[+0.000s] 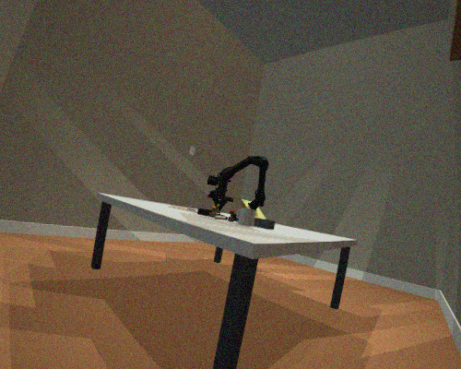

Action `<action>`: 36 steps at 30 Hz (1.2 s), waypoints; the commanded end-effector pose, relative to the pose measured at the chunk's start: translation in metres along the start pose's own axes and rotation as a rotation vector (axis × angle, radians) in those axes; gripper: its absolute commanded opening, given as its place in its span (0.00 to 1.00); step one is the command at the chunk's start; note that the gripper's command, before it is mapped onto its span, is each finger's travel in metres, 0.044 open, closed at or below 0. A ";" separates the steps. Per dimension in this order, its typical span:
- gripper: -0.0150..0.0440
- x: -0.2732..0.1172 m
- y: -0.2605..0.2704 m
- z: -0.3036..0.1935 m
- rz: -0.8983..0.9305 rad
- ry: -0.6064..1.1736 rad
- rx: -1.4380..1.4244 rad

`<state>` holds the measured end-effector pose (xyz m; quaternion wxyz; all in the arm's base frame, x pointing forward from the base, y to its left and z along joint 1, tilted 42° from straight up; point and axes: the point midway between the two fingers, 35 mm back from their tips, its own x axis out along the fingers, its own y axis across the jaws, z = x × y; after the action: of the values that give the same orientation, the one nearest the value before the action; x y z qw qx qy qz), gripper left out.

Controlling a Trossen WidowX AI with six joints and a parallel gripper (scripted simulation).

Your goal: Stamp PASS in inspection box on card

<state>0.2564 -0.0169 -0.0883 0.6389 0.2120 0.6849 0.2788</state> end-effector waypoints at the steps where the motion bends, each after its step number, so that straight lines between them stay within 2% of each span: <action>1: 0.25 0.002 0.001 0.001 0.002 -0.001 -0.002; 36: 0.25 -0.006 0.000 0.001 0.002 -0.001 -0.002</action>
<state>0.2575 -0.0193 -0.0846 0.6393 0.2138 0.6838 0.2793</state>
